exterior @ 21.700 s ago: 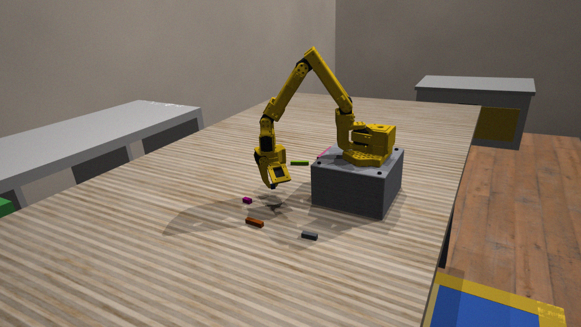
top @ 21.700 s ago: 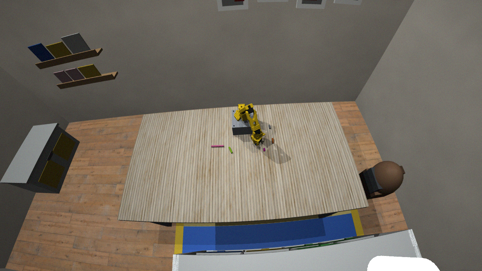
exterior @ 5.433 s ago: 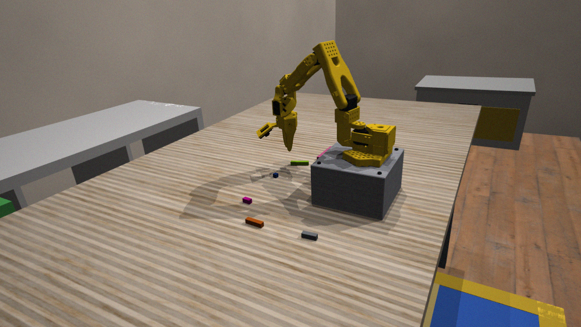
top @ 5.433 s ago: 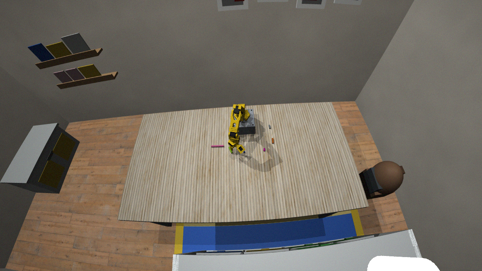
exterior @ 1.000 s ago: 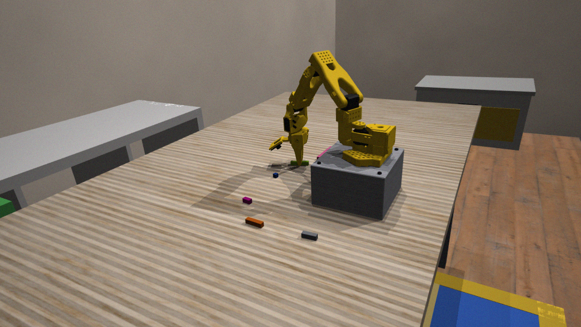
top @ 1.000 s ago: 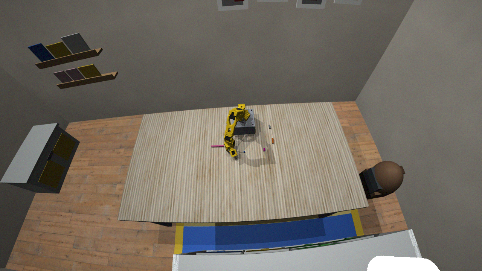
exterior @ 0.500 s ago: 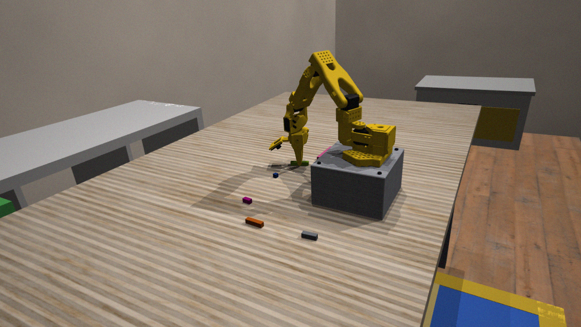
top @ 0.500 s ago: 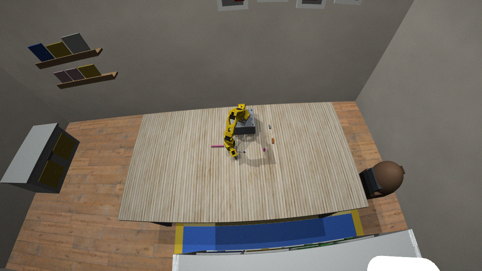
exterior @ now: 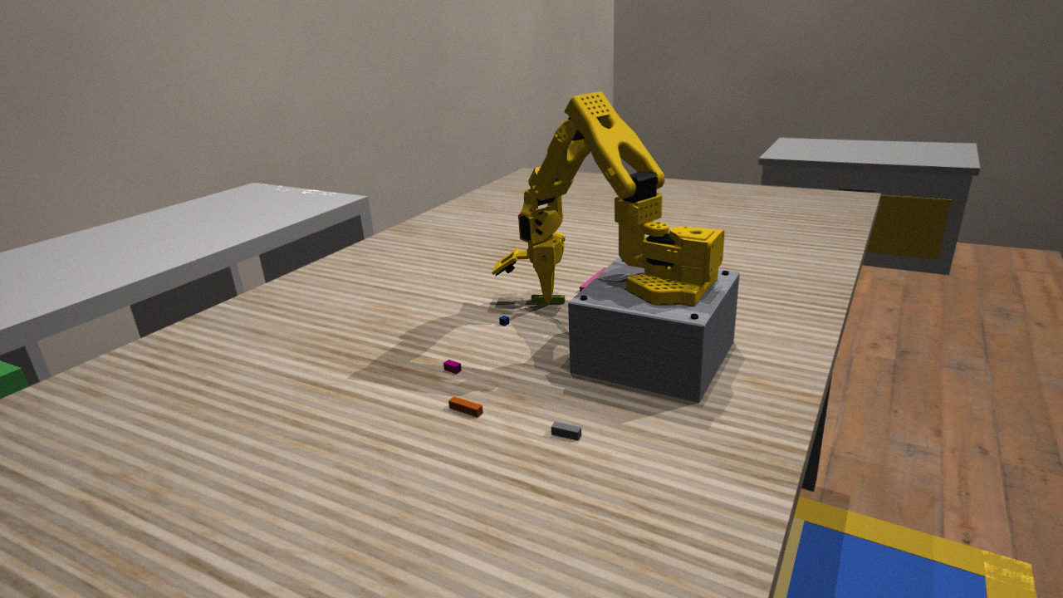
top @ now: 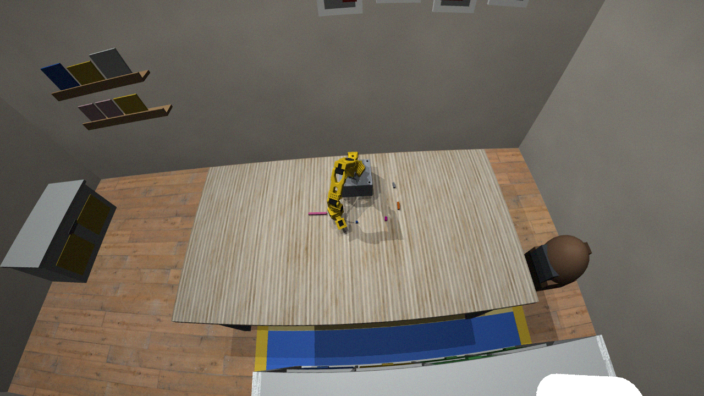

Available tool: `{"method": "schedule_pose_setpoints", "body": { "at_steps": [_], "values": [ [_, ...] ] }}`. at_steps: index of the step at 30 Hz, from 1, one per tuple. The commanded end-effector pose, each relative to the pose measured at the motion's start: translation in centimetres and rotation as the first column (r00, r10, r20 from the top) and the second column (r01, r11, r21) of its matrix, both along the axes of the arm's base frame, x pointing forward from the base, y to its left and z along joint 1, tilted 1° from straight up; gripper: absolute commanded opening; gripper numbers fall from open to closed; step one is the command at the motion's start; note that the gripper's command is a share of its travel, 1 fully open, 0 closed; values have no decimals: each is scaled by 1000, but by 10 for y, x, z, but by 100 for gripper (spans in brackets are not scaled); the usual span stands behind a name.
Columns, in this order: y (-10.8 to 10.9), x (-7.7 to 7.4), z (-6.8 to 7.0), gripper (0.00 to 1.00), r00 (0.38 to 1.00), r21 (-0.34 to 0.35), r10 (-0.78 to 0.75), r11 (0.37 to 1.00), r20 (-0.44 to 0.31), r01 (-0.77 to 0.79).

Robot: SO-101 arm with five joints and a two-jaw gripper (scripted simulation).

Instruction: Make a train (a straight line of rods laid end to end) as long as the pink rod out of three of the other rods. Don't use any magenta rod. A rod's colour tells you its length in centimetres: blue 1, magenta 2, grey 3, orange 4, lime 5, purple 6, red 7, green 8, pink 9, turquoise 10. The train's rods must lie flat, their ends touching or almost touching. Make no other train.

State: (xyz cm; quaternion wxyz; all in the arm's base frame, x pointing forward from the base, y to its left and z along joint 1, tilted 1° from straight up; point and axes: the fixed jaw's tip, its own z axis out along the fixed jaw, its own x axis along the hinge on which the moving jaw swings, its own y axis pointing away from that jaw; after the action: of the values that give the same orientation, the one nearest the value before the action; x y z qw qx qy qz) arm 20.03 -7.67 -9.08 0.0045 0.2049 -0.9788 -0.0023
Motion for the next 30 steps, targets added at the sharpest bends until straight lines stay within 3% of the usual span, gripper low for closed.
{"method": "schedule_pose_setpoints", "body": {
  "at_steps": [1, 23, 30],
  "values": [
    [-2, 2, -1, 0, 1000, -4, -14, 1000, 12, 14],
    [-2, 2, -1, 0, 1000, -4, -14, 1000, 12, 14],
    [-3, 3, 5, 0, 1000, -4, -14, 1000, 12, 14]
  ]
}}
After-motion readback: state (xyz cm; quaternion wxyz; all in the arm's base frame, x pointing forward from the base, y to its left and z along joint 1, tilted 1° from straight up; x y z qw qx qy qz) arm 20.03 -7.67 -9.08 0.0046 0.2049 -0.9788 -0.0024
